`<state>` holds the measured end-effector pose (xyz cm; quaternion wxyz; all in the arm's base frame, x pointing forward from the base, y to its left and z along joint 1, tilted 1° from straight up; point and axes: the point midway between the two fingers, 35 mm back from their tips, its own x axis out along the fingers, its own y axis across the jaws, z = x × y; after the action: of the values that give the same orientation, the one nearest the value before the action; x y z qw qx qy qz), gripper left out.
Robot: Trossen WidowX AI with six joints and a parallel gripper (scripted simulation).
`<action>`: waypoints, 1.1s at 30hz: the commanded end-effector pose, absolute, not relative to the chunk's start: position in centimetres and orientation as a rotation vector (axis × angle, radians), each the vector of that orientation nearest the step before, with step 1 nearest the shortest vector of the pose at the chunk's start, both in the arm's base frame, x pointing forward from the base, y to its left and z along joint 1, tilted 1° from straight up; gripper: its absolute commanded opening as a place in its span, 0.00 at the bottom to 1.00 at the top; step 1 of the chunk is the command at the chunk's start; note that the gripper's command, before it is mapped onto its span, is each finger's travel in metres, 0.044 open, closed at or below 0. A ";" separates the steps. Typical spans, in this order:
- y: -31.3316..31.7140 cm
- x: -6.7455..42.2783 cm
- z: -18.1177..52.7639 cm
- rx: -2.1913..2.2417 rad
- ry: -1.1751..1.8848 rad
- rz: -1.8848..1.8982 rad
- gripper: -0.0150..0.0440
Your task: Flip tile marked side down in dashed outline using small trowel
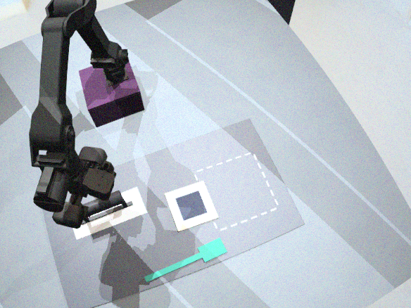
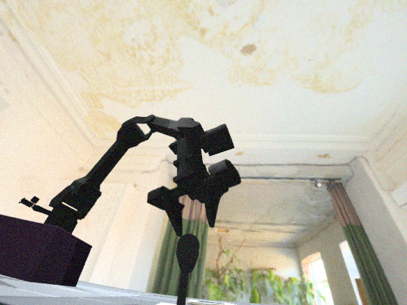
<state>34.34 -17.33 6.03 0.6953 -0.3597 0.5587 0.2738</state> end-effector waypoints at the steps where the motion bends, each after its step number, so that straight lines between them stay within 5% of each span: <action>1: -17.3 34.3 5.7 -0.698 1.232 0.511 0.76; 33: -19.3 33.1 4.2 0.144 1.004 -0.147 0.76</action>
<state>33.44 -18.77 4.41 0.8682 0.0289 0.4938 -0.0394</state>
